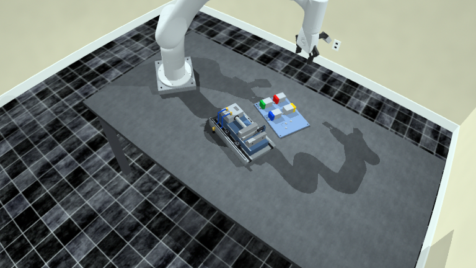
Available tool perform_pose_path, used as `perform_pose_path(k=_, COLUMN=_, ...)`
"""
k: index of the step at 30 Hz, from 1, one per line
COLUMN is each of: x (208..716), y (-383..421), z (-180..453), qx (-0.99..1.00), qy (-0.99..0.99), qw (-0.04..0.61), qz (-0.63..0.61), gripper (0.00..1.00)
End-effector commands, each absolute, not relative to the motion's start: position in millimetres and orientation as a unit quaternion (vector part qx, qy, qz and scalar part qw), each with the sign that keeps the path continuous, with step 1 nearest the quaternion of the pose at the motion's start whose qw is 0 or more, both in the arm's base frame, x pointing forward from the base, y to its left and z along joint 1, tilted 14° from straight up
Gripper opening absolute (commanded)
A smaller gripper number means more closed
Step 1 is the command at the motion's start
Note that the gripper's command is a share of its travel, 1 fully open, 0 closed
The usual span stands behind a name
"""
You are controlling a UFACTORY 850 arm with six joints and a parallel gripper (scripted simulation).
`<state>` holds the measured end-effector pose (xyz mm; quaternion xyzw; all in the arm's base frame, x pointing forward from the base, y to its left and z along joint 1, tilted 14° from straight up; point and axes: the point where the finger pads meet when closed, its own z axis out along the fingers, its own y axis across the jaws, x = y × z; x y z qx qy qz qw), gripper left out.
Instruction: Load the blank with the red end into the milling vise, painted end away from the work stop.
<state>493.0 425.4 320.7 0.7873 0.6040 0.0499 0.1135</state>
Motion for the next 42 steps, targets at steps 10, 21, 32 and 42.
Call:
perform_pose_path(k=10, x=492.7, y=422.8, z=322.0, qx=0.787, qy=0.604, qw=0.113, qz=0.051, gripper=1.0)
perform_pose_path(k=21, x=492.2, y=420.3, z=322.3, qx=0.787, qy=0.604, qw=0.113, qz=0.051, gripper=1.0)
perform_pose_path(k=32, x=491.8, y=417.8, z=322.5, qx=0.787, qy=0.604, qw=0.113, qz=0.051, gripper=1.0)
perform_pose_path(k=42, x=491.8, y=417.8, z=322.5, qx=0.787, qy=0.604, qw=0.113, qz=0.051, gripper=1.0)
